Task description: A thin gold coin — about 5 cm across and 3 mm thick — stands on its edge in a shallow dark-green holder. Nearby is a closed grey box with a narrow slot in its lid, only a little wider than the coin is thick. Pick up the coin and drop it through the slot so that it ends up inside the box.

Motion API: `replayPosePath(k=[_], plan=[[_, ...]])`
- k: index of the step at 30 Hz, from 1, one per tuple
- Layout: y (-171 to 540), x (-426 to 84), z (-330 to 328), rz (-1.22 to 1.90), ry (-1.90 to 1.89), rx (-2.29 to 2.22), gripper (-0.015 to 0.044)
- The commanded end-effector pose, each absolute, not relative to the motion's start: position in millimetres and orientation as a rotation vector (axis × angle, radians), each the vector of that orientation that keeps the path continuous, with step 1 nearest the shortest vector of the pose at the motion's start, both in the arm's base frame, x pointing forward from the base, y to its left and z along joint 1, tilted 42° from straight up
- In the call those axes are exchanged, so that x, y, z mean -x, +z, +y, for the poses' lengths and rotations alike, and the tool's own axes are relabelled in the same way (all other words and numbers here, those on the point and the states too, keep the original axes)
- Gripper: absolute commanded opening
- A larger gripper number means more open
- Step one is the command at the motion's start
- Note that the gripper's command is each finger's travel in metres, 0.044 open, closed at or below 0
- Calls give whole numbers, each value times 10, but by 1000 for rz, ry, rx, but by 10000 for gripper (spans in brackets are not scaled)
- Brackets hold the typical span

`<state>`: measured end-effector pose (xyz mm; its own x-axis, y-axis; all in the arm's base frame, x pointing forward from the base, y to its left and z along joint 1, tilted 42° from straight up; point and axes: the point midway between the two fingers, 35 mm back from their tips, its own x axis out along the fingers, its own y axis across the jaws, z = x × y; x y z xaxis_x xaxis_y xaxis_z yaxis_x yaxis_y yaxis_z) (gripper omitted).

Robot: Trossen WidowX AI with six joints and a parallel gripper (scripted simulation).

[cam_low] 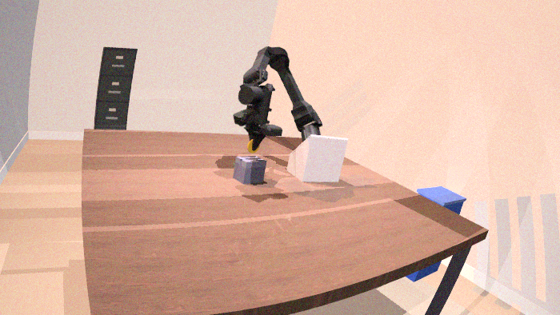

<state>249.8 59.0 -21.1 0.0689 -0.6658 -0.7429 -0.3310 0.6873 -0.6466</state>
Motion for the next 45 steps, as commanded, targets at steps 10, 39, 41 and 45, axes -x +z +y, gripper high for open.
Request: replayPosePath(k=[10,39,41,45], plan=[[-213,-2506,608,1531,-308,850,0],[-309,-2509,519,1533,-304,855,0],[-317,-2511,513,1533,-304,855,0],[-333,-2514,500,1532,-304,854,0]])
